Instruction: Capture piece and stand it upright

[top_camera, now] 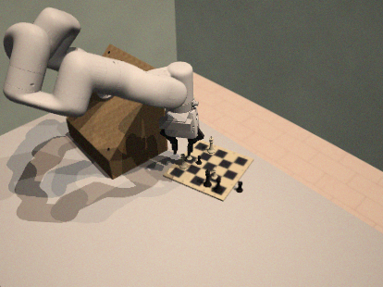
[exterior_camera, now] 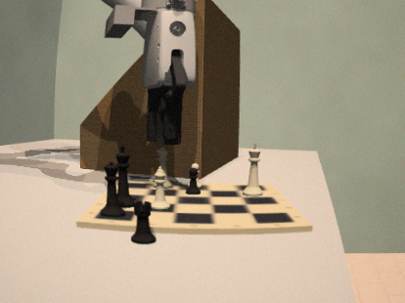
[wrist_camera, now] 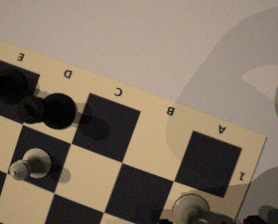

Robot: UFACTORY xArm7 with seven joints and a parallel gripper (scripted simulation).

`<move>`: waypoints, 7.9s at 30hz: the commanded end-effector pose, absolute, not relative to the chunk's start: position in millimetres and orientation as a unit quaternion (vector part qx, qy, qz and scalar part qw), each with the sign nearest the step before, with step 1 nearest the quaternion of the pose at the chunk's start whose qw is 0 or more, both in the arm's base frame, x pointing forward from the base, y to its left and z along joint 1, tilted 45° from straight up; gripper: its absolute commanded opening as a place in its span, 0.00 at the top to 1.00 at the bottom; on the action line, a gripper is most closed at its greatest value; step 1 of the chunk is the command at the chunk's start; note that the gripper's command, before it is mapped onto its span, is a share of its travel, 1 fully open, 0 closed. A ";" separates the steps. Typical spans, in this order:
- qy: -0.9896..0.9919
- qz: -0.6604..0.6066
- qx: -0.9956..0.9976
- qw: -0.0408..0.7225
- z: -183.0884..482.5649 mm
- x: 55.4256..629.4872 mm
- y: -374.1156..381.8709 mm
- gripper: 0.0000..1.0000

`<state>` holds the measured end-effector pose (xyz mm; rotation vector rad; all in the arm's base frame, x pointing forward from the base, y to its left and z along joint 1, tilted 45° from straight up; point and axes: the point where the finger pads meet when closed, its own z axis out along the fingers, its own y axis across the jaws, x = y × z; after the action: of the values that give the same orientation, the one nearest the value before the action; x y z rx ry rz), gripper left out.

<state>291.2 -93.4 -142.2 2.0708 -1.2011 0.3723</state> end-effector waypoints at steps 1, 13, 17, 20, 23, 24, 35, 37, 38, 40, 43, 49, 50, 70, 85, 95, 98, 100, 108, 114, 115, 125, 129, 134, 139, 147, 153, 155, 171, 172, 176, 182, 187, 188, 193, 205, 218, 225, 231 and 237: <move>-0.464 0.145 0.801 0.350 -141.9 292.5 -91.7 0.57; -0.464 0.145 0.801 0.350 -141.9 292.5 -91.7 0.57; -0.464 0.145 0.801 0.350 -142.4 292.4 -92.2 0.57; -0.464 0.145 0.801 0.350 -142.8 292.3 -92.7 0.57; -0.464 0.145 0.801 0.350 -145.1 292.0 -94.9 0.57; -0.464 0.145 0.801 0.350 -146.3 291.9 -96.0 0.57; -0.464 0.145 0.801 0.350 -163.6 289.6 -112.9 0.57; -0.464 0.145 0.801 0.350 -163.6 289.6 -112.9 0.57; -0.464 0.145 0.801 0.350 -165.0 289.5 -114.3 0.57; -0.464 0.145 0.801 0.350 -167.2 289.2 -116.4 0.57; -0.464 0.145 0.801 0.350 -169.1 288.9 -118.3 0.57; -0.464 0.145 0.801 0.350 -169.7 288.8 -118.8 0.57; -0.464 0.145 0.801 0.350 -169.7 288.8 -118.8 0.57; -0.464 0.145 0.801 0.350 -169.7 288.8 -118.8 0.57; -0.464 0.145 0.801 0.350 -169.7 288.8 -118.8 1.00; -0.464 0.145 0.801 0.350 -169.7 288.8 -118.8 1.00; -0.464 0.145 0.801 0.350 -169.7 288.8 -118.8 1.00; -0.464 0.145 0.801 0.350 -169.7 288.8 -118.8 1.00; -0.464 0.145 0.801 0.350 -169.7 288.8 -118.8 1.00; -0.464 0.145 0.801 0.350 -169.7 288.8 -118.8 1.00; -0.464 0.145 0.801 0.350 -169.7 288.8 -118.8 1.00; -0.464 0.145 0.801 0.350 -153.6 290.9 -103.2 1.00; -0.464 0.145 0.801 0.350 -132.6 293.7 -82.7 1.00; -0.464 0.145 0.801 0.350 -108.6 296.8 -59.3 1.00; -0.464 0.145 0.801 0.350 -100.8 297.8 -51.6 1.00; -0.464 0.145 0.801 0.350 -98.4 298.1 -49.3 1.00; -0.519 0.169 0.766 0.339 -101.7 312.8 -47.3 1.00; -0.547 0.181 0.746 0.332 -103.3 320.3 -46.4 1.00; -0.599 0.205 0.706 0.319 -106.6 334.6 -44.8 1.00; -0.599 0.205 0.706 0.319 -106.6 334.6 -44.8 1.00; -0.599 0.205 0.706 0.319 -107.9 334.4 -46.0 1.00; -0.599 0.205 0.706 0.319 -117.7 333.1 -55.4 1.00; -0.599 0.205 0.706 0.319 -132.9 331.2 -70.0 1.00; -0.599 0.205 0.706 0.319 -136.4 330.7 -73.3 1.00; -0.599 0.205 0.706 0.319 -147.1 329.3 -83.6 1.00; -0.599 0.205 0.706 0.319 -174.9 325.8 -110.2 1.00; -0.599 0.205 0.706 0.319 -175.7 325.6 -111.0 1.00; -0.599 0.205 0.706 0.319 -175.7 325.6 -111.0 1.00; -0.599 0.205 0.706 0.319 -175.7 325.6 -111.0 1.00; -0.599 0.205 0.706 0.319 -175.7 325.6 -111.0 1.00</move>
<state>324.3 -112.9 -176.1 1.8518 -1.5738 0.5364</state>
